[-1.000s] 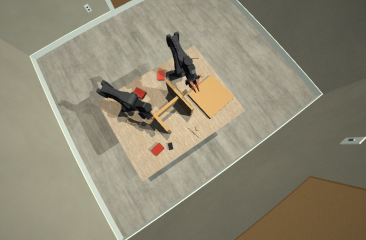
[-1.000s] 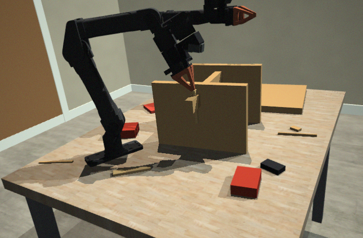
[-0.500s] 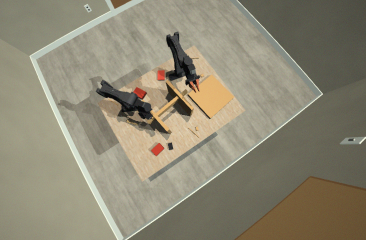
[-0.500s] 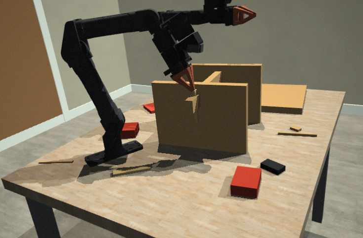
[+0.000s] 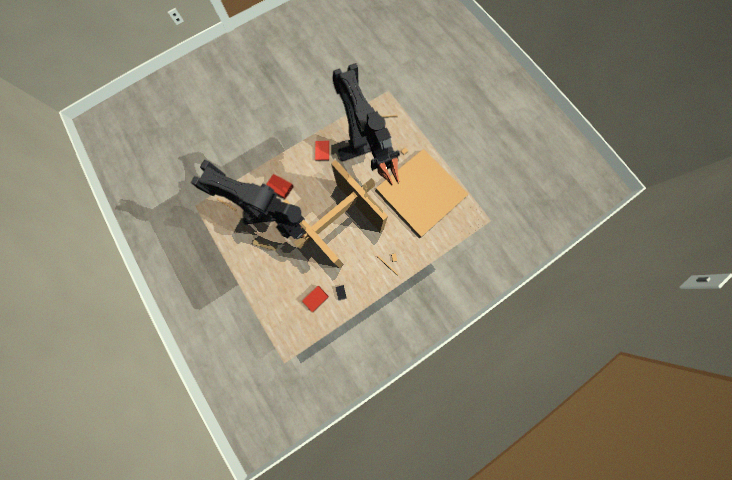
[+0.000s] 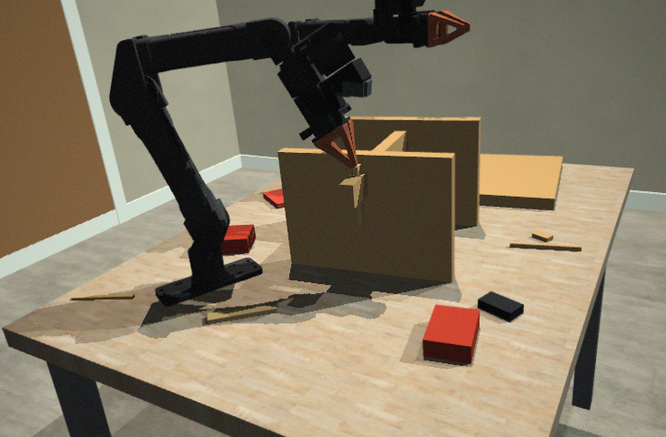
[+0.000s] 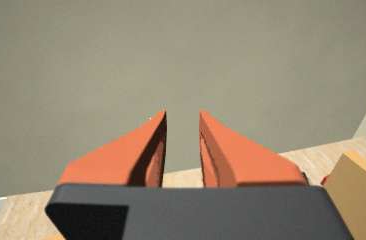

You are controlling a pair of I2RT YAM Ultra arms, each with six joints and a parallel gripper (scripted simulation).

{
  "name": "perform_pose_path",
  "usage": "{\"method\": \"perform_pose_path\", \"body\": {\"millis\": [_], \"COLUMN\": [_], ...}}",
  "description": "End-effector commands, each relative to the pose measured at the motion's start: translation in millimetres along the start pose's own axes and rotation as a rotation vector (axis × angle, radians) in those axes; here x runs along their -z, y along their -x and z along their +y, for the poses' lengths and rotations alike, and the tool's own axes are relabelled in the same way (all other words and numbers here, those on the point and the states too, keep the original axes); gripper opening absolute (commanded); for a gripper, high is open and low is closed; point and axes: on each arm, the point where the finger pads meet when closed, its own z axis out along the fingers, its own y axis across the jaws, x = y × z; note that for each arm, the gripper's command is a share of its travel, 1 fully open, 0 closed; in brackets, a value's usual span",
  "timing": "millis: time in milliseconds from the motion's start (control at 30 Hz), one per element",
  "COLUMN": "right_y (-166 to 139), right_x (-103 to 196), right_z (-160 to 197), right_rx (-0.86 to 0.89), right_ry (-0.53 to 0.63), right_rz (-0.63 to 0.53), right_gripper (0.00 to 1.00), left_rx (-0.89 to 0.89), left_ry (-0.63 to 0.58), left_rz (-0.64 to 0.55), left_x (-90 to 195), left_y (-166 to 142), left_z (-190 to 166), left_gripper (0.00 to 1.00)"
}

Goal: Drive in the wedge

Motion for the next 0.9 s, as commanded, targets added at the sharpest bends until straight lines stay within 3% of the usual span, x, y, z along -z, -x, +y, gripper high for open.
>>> {"method": "perform_pose_path", "body": {"millis": [0,300,333,400,667,700,867], "right_y": [-72.6,-69.0,20.2,7.4,7.5,10.6,7.1], "right_x": [-31.6,-29.9,21.7,4.5,5.3,25.4,38.0], "right_z": [-17.8,-17.1,1.3,1.0,0.4,3.9,1.8], "right_rx": [0.040,0.038,-0.022,-0.009,-0.010,-0.008,-0.009], "right_ry": [-0.071,-0.066,0.037,0.020,0.019,0.037,0.030], "right_rz": [0.268,0.257,-0.113,-0.054,-0.057,-0.082,-0.069], "right_gripper": [0.00,0.00,0.00,0.00,0.00,0.00,0.00], "left_rx": [0.003,0.003,0.003,0.003,0.003,0.003,0.003], "left_ry": [0.000,0.000,0.000,0.000,0.000,0.000,0.000], "left_rz": [-0.068,-0.068,-0.068,-0.068,-0.068,-0.068,-0.068], "left_x": [6.9,6.9,6.9,6.9,6.9,6.9,6.9], "left_y": [26.5,26.5,26.5,26.5,26.5,26.5,26.5], "left_z": [-1.8,-1.8,-1.8,-1.8,-1.8,-1.8,-1.8], "left_gripper": [0.21,0.21,0.21,0.21,0.21,0.21,0.21]}}
